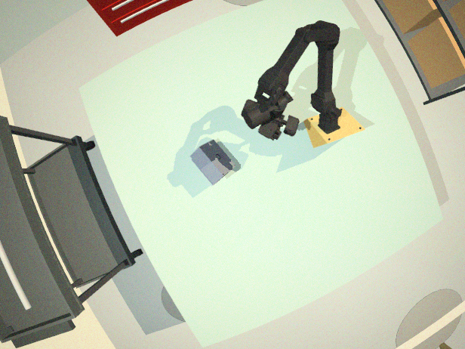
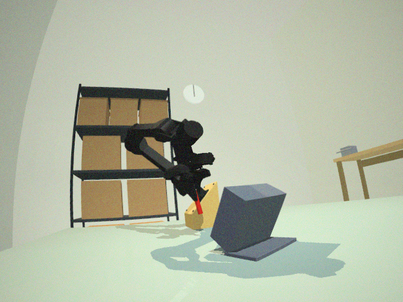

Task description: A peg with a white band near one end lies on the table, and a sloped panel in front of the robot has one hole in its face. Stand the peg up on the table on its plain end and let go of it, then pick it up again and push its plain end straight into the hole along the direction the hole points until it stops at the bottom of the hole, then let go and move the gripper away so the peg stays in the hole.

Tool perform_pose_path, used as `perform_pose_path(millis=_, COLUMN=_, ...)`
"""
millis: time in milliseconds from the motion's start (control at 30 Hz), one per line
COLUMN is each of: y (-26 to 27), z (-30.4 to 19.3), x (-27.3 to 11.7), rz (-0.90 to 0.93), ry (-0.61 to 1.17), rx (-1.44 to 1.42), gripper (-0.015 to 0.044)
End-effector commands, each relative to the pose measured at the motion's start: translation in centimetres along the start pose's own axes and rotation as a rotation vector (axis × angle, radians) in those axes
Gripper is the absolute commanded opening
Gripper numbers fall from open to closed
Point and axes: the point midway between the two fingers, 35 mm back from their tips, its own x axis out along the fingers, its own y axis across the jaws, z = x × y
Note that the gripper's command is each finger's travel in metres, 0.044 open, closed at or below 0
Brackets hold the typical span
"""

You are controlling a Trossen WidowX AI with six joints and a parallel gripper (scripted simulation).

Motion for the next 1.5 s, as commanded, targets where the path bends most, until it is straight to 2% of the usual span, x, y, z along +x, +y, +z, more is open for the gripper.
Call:
perform_pose_path(millis=0, y=0.2, z=0.2, x=0.3, rz=0.004, ry=-0.031, rx=-0.012, gripper=0.0)
perform_pose_path(millis=1467, y=-1.2, z=3.5, x=1.0, rz=-0.125, ry=-0.369, rx=-0.125, gripper=0.0)
